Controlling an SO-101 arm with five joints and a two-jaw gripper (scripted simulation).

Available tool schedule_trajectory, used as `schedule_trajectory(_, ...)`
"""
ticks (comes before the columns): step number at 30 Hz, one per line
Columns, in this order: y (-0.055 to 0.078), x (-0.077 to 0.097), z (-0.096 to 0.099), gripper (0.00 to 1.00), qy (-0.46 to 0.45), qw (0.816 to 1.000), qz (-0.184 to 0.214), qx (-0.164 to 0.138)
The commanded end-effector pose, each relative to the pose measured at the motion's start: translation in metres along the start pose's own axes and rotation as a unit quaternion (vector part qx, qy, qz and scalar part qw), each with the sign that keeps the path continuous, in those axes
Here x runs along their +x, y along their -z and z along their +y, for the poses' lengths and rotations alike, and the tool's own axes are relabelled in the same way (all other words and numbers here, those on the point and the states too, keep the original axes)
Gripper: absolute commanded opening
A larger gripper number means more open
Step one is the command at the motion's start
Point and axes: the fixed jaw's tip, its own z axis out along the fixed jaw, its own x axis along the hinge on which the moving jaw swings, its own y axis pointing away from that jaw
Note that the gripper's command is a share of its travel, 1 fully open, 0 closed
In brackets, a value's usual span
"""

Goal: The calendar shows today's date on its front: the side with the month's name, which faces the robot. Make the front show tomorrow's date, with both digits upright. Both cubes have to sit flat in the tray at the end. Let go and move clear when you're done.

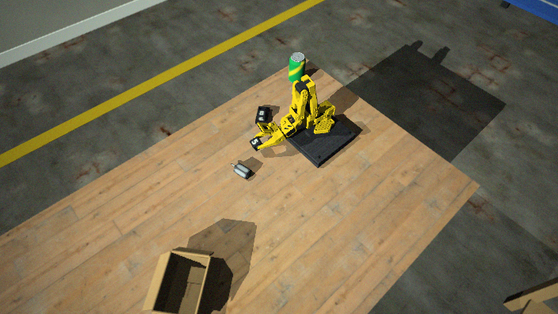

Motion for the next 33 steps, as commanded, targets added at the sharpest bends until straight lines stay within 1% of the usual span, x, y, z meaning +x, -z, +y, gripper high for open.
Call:
schedule_trajectory(1, 0.0015, 0.0027, -0.0028, 0.0, -0.008, 1.0, 0.004, 0.006)
schedule_trajectory(4, 0.0015, 0.0027, -0.0028, 0.0, -0.008, 1.0, 0.004, 0.006)
schedule_trajectory(5, 0.0017, 0.0011, -0.0085, 0.0, -0.012, 1.0, 0.0, 0.017)
schedule_trajectory(23, 0.0017, 0.0012, -0.0085, 0.0, -0.012, 1.0, 0.0, 0.017)
schedule_trajectory(33, -0.0003, 0.0062, -0.0085, 0.0, -0.012, 1.0, 0.0, 0.017)
